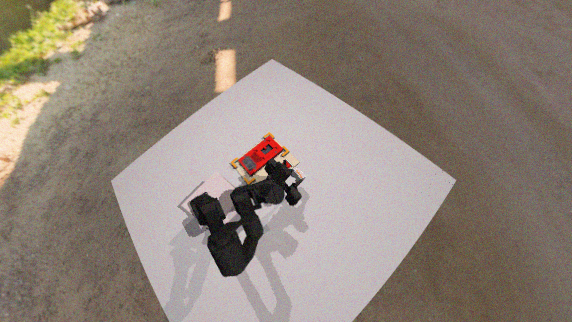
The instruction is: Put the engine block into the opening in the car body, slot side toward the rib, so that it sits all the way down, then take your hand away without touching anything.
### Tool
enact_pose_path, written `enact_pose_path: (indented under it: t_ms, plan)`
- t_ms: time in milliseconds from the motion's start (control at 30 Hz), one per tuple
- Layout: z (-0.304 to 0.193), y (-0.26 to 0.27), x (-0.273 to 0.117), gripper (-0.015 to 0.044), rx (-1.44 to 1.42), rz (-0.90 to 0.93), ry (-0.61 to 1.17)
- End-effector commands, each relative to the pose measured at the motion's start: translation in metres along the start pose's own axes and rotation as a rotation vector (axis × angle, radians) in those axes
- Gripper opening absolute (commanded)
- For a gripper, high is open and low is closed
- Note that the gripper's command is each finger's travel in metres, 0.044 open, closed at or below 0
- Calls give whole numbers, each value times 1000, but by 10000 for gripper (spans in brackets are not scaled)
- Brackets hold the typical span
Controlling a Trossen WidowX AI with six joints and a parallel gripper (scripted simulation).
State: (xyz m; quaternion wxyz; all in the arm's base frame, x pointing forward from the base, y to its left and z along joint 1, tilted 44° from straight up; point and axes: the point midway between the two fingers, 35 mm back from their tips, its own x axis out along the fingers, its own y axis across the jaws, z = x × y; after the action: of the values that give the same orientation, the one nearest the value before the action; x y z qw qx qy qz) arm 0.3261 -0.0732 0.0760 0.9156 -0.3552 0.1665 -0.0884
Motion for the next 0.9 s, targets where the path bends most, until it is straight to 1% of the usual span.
enact_pose_path:
  t_ms: [0, 867]
  plan:
    - [-9, 2, 2, 0, -6, 7, -9]
    - [-52, 2, 28, 0, -9, 9, -6]
